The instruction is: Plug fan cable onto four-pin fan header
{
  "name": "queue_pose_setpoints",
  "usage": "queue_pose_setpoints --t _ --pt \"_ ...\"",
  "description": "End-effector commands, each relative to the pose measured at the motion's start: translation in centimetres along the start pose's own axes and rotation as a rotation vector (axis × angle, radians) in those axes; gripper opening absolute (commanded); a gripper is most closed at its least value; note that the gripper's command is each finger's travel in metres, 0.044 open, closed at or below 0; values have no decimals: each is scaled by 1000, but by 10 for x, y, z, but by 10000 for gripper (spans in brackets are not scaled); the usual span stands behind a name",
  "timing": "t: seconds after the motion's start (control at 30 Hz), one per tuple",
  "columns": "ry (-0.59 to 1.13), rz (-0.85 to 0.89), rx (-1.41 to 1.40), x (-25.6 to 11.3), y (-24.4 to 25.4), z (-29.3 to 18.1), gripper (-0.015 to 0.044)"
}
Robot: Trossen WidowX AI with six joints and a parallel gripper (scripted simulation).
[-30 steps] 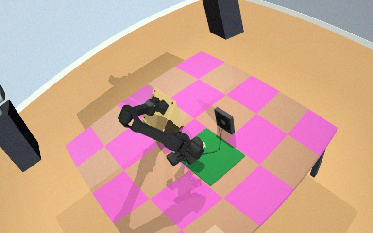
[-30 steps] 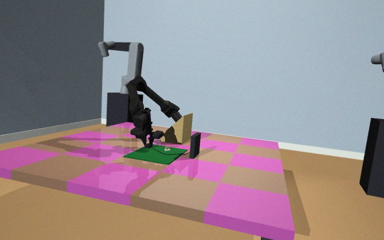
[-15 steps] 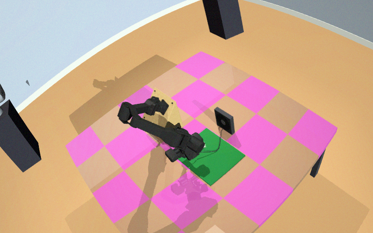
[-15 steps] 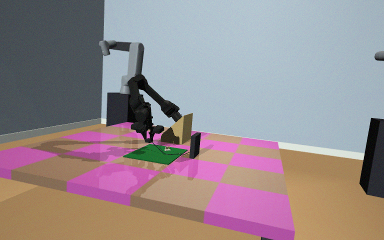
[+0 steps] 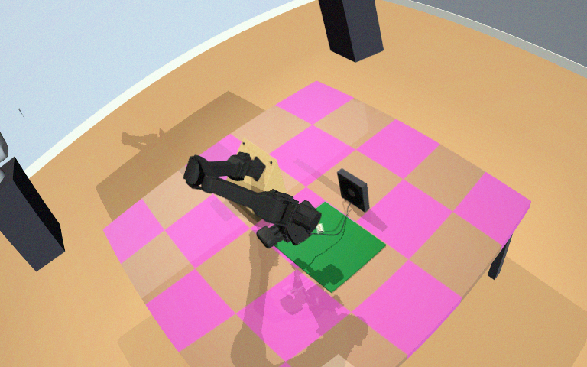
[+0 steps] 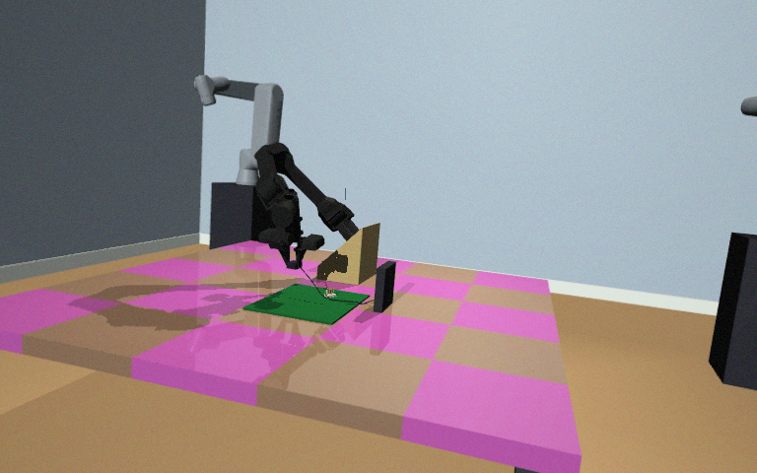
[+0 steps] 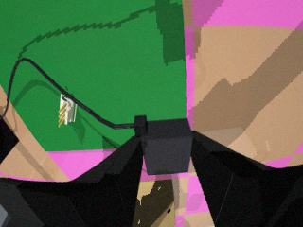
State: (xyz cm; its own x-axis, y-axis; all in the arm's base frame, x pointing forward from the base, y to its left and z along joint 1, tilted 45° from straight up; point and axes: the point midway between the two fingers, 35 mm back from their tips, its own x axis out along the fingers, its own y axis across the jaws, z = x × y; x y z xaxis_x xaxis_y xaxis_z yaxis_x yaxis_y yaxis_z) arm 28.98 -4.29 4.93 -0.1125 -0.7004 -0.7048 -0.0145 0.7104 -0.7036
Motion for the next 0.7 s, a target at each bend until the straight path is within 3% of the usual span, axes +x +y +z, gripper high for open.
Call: queue_pose_setpoints --t 0.0,0.67 --pt "-19 3 -69 -2 5 -1 0" --pt "-214 -80 -723 -2 48 -9 0"
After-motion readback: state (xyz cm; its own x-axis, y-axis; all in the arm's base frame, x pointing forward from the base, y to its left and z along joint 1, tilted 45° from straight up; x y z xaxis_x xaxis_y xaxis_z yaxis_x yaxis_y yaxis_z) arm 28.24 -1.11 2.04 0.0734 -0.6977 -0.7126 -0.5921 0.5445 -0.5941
